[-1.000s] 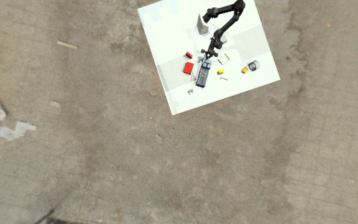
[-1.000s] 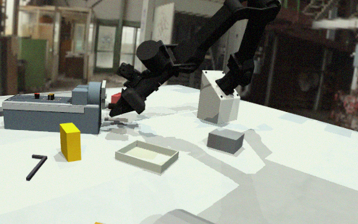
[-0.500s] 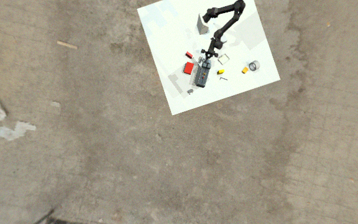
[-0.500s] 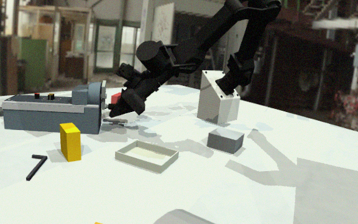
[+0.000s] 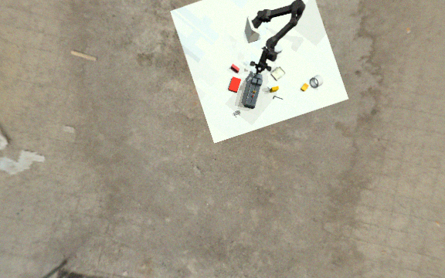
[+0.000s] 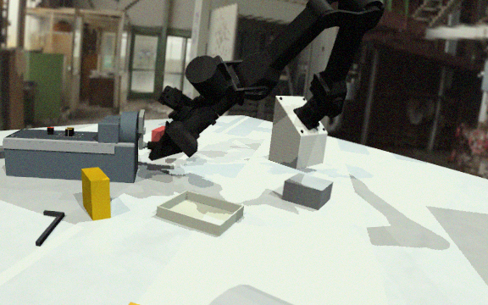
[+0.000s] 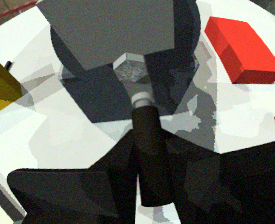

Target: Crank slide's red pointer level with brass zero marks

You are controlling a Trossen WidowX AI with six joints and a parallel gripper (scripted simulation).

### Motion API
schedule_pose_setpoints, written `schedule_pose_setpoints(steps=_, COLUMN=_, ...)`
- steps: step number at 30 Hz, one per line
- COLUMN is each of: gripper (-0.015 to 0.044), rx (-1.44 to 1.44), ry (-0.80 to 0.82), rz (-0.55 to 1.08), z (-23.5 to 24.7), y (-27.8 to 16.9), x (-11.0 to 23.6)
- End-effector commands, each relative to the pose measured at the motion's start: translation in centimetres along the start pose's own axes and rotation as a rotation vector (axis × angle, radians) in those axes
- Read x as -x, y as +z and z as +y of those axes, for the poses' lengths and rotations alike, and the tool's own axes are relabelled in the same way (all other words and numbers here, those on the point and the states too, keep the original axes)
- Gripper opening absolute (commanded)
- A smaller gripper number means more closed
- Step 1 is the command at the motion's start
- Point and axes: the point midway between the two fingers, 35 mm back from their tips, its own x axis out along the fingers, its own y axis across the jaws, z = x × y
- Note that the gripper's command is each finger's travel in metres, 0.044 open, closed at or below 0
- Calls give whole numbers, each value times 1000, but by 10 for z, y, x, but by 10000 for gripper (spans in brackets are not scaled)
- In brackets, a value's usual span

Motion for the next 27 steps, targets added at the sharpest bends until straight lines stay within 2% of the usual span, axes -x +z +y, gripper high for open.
schedule_pose_setpoints(steps=1, gripper=0, rx=10, ry=21, rz=7, z=9, y=-1, x=-1)
schedule_pose_setpoints(steps=27, gripper=0, rx=10, ry=21, rz=7, z=12, y=-1, x=-1)
